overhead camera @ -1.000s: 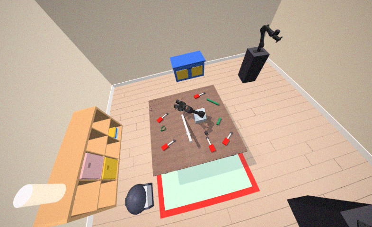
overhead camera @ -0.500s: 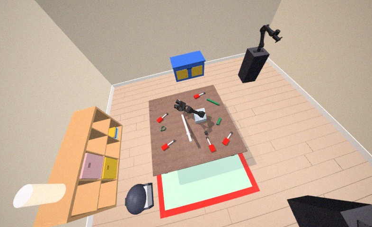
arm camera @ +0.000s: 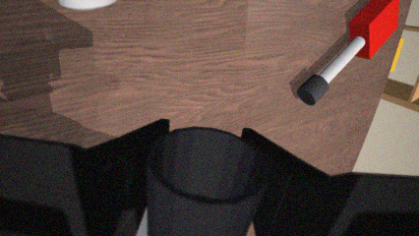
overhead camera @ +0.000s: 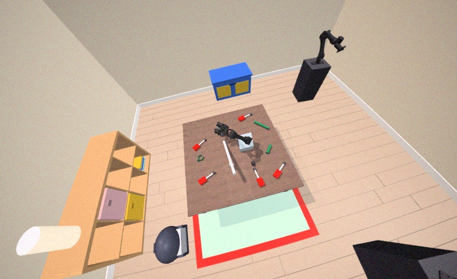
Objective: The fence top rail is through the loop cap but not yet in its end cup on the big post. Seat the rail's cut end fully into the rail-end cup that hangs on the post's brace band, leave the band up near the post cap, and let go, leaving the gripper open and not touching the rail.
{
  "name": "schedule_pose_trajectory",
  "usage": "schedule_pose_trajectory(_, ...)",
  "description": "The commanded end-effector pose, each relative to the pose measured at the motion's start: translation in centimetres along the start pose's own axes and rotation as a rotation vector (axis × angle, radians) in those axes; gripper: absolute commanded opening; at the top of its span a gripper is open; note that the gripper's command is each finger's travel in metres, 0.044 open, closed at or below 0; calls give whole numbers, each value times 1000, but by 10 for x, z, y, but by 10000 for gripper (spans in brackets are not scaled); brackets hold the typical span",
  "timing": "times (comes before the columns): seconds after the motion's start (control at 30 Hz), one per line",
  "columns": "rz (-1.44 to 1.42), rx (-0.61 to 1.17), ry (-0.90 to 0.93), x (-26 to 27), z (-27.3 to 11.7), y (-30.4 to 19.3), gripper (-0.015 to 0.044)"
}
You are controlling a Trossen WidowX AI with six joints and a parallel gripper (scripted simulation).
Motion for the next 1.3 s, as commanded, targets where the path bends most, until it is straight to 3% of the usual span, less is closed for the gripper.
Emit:
schedule_pose_trajectory(0.0,-34,-24,4,3,-1,-1,0)
schedule_pose_trajectory(1.27,-170,-100,17,14,-8,-10,0)
Point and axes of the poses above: the point midway between the two fingers, 35 mm back from their tips, its own z axis out along the fingers, its own x axis across the jaws, y = z × x, the point moved 6 cm from there along -z, back along the fingers, and after that the axes turned 10 degrees about z, right-handed, at the moved point
